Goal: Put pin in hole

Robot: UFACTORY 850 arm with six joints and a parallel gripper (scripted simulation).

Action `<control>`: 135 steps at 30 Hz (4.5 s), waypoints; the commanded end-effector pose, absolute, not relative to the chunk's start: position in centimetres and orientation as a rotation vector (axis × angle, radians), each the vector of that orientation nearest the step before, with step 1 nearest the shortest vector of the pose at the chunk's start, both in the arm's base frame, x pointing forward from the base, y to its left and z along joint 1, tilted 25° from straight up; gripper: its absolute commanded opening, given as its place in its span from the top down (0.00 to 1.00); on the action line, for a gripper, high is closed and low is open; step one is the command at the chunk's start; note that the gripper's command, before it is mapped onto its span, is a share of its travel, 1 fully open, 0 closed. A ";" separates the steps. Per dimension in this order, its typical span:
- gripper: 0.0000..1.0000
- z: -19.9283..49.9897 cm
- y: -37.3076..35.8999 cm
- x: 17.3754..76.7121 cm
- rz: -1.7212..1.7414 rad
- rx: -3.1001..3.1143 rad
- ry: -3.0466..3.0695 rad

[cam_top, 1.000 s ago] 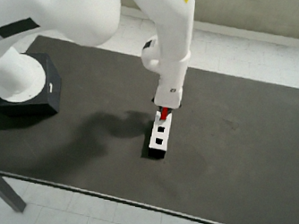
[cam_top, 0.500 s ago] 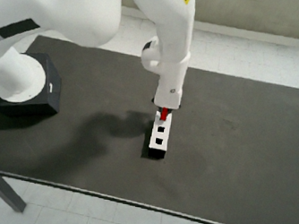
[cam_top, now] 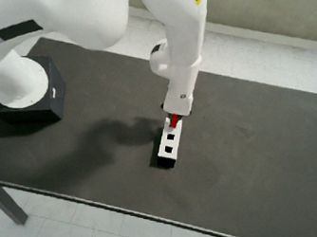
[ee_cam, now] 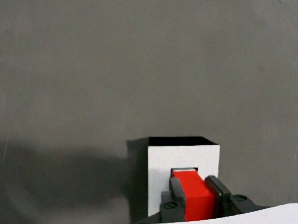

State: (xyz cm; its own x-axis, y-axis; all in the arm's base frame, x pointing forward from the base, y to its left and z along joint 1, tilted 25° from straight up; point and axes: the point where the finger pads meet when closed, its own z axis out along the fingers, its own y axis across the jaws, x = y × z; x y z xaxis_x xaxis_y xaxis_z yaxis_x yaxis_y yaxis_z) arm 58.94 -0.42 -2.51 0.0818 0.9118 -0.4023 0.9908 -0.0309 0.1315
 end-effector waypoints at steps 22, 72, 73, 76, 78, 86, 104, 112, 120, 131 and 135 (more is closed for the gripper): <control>1.00 -2.8 -0.5 59.0 -0.289 1.996 1.881; 1.00 -3.2 -0.7 59.1 -0.291 1.995 1.881; 1.00 -3.2 -0.7 59.1 -0.291 1.995 1.881; 1.00 -3.2 -0.7 59.1 -0.291 1.995 1.881; 1.00 -3.2 -0.7 59.1 -0.291 1.995 1.881; 1.00 -3.1 -0.7 59.1 -0.291 1.995 1.881; 0.00 -3.1 -0.7 59.1 -0.292 1.995 1.881; 0.00 -3.1 -0.7 59.1 -0.292 1.995 1.881; 0.00 -3.1 -0.7 59.1 -0.292 1.995 1.881; 0.00 -3.1 -0.7 59.1 -0.292 1.995 1.881; 0.00 -3.1 -0.7 59.1 -0.292 1.995 1.881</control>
State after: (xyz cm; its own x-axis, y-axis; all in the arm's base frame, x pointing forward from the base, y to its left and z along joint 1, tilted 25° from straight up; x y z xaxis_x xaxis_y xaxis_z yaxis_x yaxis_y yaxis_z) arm 59.01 -0.74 -3.21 0.0817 0.9113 -0.4036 0.9910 -0.0311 0.1304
